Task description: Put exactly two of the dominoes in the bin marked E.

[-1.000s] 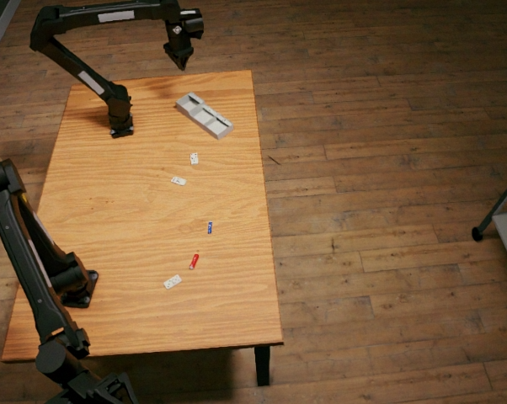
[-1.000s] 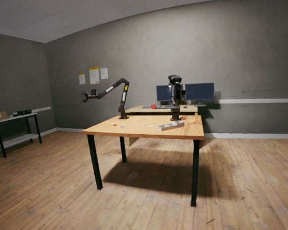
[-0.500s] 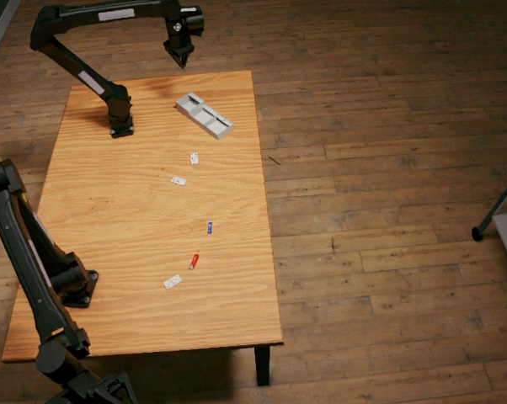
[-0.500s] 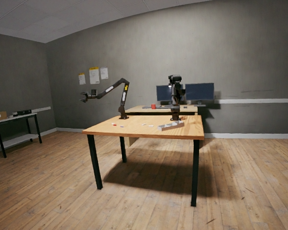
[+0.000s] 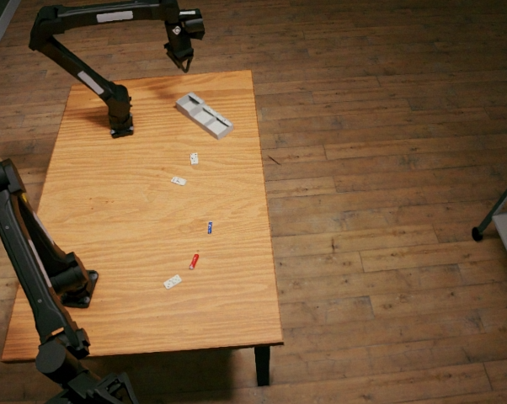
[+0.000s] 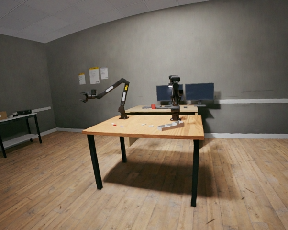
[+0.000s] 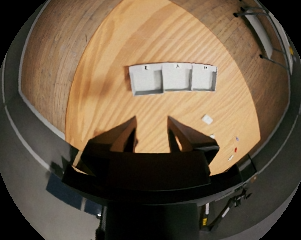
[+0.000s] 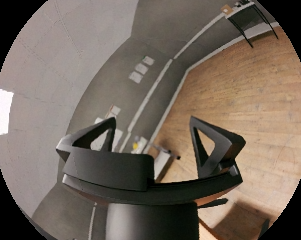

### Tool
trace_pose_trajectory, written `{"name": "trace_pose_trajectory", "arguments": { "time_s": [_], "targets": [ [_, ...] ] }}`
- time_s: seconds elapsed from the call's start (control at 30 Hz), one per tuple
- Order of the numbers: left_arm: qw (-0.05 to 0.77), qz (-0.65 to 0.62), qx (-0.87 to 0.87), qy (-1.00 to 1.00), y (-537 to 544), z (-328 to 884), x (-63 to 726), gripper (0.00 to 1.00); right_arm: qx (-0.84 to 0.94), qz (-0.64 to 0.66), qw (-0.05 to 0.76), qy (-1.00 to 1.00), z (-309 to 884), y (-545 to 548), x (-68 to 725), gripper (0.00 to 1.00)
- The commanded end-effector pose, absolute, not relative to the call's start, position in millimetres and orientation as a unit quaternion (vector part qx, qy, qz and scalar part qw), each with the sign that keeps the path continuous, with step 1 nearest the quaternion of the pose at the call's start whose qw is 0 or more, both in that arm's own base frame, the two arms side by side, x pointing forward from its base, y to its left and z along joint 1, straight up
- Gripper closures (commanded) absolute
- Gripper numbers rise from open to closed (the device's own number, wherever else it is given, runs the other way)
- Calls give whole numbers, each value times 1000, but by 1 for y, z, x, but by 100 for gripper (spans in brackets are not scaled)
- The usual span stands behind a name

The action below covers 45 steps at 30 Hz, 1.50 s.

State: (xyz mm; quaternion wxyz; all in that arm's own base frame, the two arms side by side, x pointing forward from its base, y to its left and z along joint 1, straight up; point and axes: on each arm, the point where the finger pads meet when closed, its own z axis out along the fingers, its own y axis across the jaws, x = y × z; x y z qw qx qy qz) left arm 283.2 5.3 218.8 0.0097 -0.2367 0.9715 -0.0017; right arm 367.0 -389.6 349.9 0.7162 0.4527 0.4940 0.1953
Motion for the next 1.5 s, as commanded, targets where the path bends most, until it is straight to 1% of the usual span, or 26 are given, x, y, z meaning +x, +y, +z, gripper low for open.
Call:
{"name": "trace_pose_trajectory", "arguments": {
  "time_s": [0.0, 0.33, 0.4, 0.43, 0.83, 0.9, 0.97, 1.47],
  "targets": [
    [14, -4, -159, 987, -23, 209, 276, 61, 448, 191, 723, 490, 360, -394, 364, 0],
    [5, -2, 44, 999, -99, 173, 256, 61, 448, 191, 723, 490, 360, -394, 364, 0],
    [5, -2, 44, 999, -99, 173, 256, 61, 448, 191, 723, 490, 360, -394, 364, 0],
    [4, -1, 96, 995, -107, 170, 254, 61, 448, 191, 723, 490, 360, -394, 364, 0],
    [13, -6, 310, 951, -204, 144, 235, 61, 448, 191, 723, 490, 360, -394, 364, 0],
    [27, -13, 310, 950, -227, 149, 239, 61, 448, 191, 723, 490, 360, -394, 364, 0],
    [27, -13, 310, 950, -227, 149, 239, 61, 448, 191, 723, 490, 360, -394, 364, 0],
    [21, -18, 299, 954, -345, 101, 203, 61, 448, 191, 723, 490, 360, -394, 364, 0]
  ]
}}
